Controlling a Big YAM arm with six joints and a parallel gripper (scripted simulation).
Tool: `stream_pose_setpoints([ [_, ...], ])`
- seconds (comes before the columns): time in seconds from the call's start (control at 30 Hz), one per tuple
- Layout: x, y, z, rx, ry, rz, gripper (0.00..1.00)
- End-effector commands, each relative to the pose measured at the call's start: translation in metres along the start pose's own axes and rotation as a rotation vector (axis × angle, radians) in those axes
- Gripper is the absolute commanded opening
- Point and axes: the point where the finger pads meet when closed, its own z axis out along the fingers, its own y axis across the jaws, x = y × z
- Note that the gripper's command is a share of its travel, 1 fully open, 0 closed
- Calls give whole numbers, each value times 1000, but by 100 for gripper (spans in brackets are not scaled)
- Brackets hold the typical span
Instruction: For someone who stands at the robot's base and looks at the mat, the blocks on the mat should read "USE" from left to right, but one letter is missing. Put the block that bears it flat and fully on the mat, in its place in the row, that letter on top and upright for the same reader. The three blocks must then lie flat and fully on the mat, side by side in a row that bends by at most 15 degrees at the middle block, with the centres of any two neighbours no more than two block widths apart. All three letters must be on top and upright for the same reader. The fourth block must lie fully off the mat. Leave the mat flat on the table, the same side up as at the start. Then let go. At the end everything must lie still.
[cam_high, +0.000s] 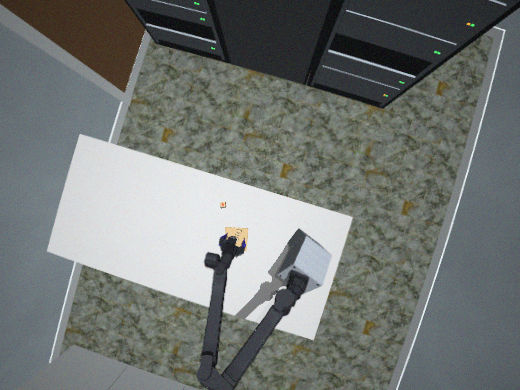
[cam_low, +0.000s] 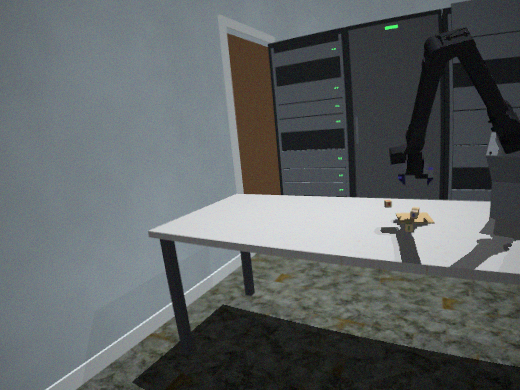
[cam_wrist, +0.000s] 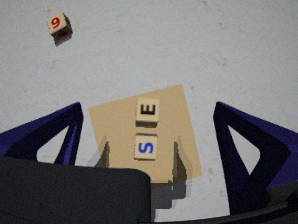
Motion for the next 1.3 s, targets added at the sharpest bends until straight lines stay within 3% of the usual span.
stream_pose_setpoints([
  [0.0,-5,8,-8,-20,-2,1,100],
  [0.17,-7,9,-6,-18,-4,4,100],
  [0.23,-14,13,4,6,-7,12,100],
  [0.33,-37,55,23,3,-7,14,100],
  [0.4,-37,55,23,3,-7,14,100],
  [0.5,-75,105,49,-3,-7,16,100],
  [0.67,-120,145,76,-10,-7,17,100],
  [0.73,-123,147,78,-10,-8,17,100],
  [0.77,-101,147,81,-5,2,-22,100],
  [0.8,-100,131,84,22,4,-18,100],
  [0.87,-99,146,68,-15,1,-24,100],
  [0.97,-99,146,69,-14,1,-24,100],
  [1.0,-100,164,67,-54,-2,-30,100],
  [1.07,-123,163,64,-59,-14,9,100],
  [1.27,-112,162,66,-52,-8,-9,100],
])
